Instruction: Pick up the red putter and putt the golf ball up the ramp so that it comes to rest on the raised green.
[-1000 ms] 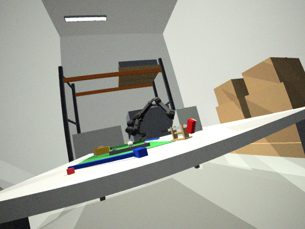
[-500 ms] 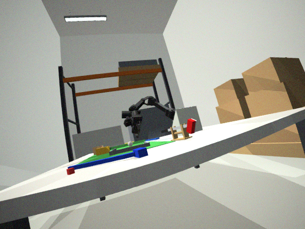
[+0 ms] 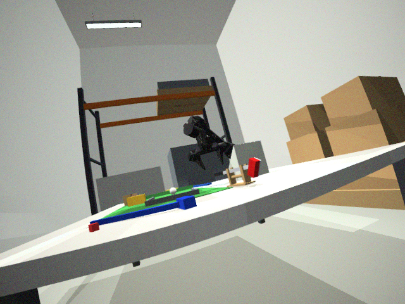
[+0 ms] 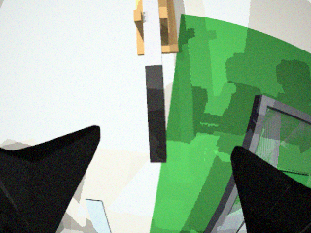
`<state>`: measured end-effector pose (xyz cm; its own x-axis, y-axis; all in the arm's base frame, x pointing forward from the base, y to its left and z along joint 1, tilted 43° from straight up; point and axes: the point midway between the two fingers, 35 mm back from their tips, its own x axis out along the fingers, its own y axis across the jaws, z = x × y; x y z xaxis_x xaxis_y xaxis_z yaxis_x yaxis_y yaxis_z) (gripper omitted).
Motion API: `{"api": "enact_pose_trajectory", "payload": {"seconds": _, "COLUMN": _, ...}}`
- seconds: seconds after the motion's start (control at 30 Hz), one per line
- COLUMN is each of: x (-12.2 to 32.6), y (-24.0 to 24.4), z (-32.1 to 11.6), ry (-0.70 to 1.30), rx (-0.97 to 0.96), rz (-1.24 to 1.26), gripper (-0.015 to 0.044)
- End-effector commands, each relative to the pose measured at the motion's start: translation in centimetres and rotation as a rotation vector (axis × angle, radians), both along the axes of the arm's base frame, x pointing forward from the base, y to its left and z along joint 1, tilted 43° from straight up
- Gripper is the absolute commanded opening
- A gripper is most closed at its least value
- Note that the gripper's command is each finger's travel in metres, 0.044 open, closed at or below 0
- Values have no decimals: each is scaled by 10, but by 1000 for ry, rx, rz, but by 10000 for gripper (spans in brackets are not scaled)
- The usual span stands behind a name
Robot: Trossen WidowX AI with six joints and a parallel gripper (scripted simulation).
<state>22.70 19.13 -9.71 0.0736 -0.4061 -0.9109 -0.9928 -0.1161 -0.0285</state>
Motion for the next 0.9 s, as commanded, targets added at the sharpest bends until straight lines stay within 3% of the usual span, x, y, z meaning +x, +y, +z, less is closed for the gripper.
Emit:
{"api": "enact_pose_trajectory", "payload": {"seconds": 0.0, "x": -14, "y": 7, "z": -8, "ry": 70, "rx": -65, "rz": 189, "gripper": 440}}
{"api": "enact_pose_trajectory", "payload": {"seconds": 0.87, "x": -6, "y": -23, "z": -46, "ry": 69, "rx": -67, "rz": 188, "gripper": 440}}
